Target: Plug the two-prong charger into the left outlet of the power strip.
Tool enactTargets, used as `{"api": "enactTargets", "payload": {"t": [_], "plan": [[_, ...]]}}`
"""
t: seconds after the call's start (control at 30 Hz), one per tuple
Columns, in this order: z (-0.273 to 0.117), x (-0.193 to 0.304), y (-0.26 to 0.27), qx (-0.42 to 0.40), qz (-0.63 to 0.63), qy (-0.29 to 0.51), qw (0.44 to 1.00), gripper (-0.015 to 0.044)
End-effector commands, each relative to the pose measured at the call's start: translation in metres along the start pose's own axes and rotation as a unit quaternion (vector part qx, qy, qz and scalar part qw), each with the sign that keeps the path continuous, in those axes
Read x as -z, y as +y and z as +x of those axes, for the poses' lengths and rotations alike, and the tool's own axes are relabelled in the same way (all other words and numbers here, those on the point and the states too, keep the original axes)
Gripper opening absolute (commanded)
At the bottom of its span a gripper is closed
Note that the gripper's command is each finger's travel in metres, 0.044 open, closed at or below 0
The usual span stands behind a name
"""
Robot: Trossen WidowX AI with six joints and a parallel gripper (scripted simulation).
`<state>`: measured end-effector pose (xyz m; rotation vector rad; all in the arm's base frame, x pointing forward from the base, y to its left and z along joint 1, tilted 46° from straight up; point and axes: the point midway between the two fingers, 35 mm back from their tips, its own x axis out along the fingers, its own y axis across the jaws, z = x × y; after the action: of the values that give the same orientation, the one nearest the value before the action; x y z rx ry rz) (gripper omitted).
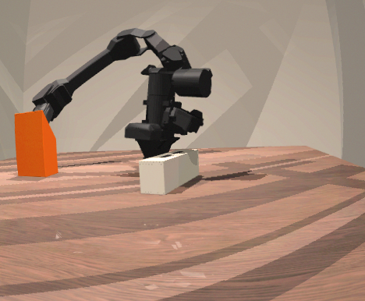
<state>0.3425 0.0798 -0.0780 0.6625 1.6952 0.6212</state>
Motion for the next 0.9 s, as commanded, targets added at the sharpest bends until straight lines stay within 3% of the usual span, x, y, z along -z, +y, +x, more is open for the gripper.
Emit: {"api": "enactTargets", "payload": {"t": [0.0, 0.87], "plan": [[-0.0022, -0.0095, 0.0014, 0.000, -0.012, -0.014, 1.000, 0.0000], [-0.0039, -0.0065, 0.0013, 0.000, -0.012, -0.014, 1.000, 0.0000]]}}
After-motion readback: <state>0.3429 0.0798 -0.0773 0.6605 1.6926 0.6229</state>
